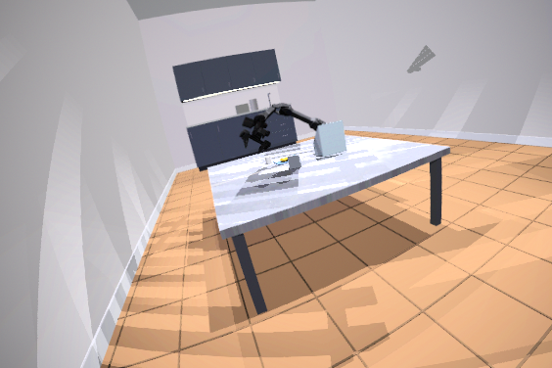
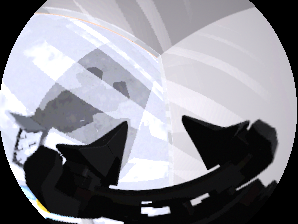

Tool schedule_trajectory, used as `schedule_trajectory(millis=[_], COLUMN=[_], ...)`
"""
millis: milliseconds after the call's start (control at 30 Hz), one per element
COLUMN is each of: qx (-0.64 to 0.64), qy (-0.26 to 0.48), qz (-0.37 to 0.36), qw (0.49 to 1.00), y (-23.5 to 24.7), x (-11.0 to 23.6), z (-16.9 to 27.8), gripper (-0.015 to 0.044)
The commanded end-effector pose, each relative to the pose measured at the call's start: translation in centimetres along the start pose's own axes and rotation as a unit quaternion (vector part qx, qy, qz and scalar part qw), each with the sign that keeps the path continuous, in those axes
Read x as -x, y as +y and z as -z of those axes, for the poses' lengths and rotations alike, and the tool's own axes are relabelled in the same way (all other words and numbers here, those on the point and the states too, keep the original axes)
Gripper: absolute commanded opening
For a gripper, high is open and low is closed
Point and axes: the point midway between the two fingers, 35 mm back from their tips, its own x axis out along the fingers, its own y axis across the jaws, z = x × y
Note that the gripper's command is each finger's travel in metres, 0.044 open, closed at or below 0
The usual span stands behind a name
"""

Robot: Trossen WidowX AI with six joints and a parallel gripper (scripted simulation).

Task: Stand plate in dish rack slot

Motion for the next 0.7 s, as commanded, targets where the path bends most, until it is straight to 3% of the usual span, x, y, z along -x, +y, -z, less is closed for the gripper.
schedule_trajectory(millis=[0,667], qx=[-0.074,-0.367], qy=[0.017,0.128], qz=[-0.025,-0.12], qw=[0.997,0.913], y=[0.8,6.6], x=[1.8,8.8], z=[0.8,3.3], gripper=[0.04,0.04])
